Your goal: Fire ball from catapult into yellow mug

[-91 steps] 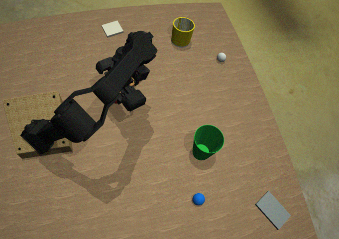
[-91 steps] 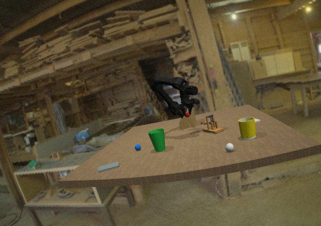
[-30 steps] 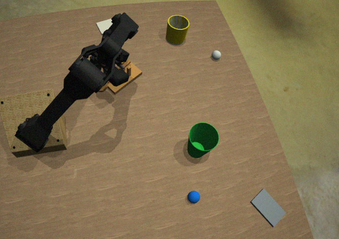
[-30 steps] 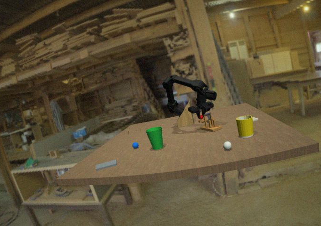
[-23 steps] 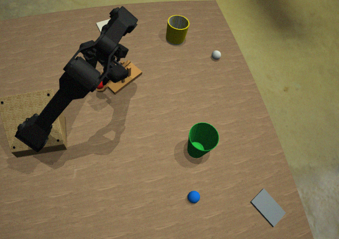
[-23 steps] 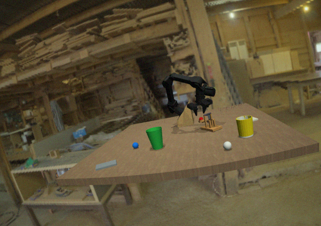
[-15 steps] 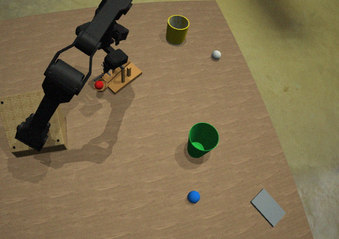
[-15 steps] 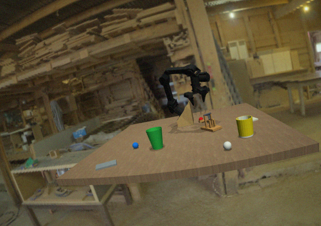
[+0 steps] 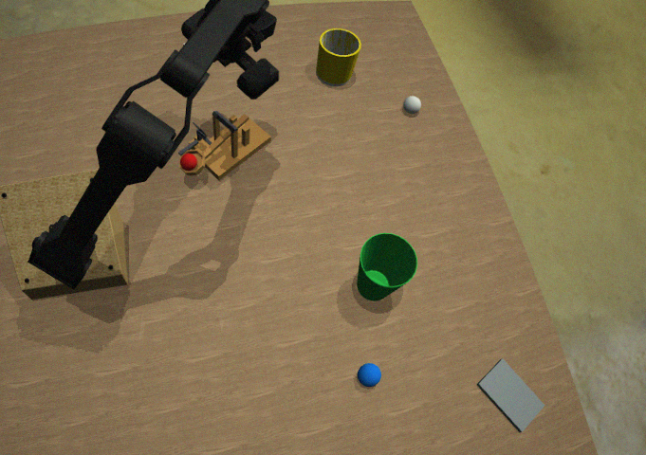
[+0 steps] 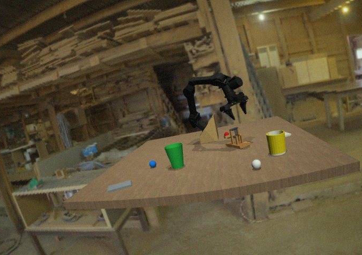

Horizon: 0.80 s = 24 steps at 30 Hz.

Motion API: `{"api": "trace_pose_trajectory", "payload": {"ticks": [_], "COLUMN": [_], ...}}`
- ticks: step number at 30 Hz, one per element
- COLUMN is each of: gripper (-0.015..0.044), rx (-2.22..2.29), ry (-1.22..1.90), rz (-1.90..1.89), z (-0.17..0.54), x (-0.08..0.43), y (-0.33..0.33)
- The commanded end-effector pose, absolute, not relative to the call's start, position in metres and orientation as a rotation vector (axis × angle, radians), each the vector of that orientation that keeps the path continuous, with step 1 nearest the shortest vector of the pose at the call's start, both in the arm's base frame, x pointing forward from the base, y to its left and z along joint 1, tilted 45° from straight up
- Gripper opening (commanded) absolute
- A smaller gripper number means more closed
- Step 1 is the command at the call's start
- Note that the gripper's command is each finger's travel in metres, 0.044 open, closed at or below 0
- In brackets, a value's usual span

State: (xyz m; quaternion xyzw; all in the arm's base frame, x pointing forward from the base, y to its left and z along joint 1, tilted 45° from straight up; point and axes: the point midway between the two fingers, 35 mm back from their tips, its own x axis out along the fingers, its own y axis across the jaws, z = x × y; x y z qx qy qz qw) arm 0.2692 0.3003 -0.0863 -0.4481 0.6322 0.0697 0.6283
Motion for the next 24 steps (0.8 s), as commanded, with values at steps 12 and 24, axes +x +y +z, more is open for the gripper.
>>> {"api": "trace_pose_trajectory", "payload": {"ticks": [12,24], "gripper": [0.044,0.044], "rx": [-0.898,-0.867], "ry": [0.972,0.837], "rz": [0.356,0.377], "z": [-0.087,-0.074], "x": [0.367,0.388], "y": [0.402,0.422]}}
